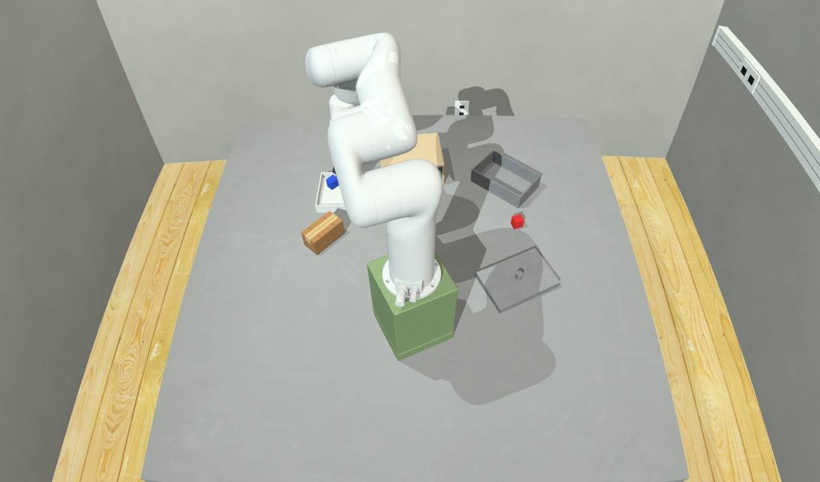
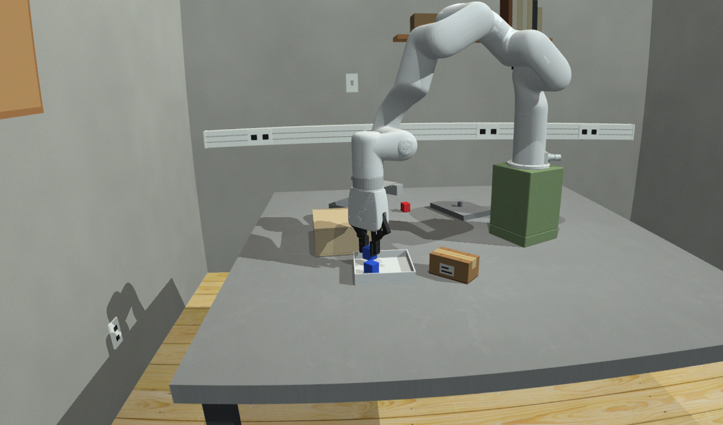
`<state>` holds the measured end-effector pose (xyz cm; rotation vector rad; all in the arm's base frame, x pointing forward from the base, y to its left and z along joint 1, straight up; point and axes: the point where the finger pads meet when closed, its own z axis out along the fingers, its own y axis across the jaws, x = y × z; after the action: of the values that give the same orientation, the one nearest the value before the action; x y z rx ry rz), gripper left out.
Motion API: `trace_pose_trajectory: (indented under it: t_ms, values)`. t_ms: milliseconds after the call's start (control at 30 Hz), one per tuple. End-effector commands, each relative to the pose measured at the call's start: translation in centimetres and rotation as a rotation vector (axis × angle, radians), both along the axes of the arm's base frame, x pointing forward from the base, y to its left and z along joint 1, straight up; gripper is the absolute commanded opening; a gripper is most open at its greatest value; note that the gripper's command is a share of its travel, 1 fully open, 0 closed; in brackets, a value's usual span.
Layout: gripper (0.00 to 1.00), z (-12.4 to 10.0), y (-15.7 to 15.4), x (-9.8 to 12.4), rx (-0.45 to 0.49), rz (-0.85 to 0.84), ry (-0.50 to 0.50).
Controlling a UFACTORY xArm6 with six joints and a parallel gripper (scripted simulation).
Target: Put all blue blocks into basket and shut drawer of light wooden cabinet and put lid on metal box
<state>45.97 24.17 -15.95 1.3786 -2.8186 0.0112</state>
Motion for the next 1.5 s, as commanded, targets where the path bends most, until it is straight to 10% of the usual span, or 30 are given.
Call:
trace_pose_trajectory:
  t_ms: [0,1300,1333,1467]
  values:
    - [0.00,-0.29,0.11,0.20,0.002,0.000,-0.004]
    - [0.00,-1.05,0.11,0.21,0.002,0.000,-0.004]
    - [0.47,-1.05,0.11,0.21,0.002,0.000,-0.004]
    - [0.47,-1.05,0.11,0.21,0.002,0.000,-0.004]
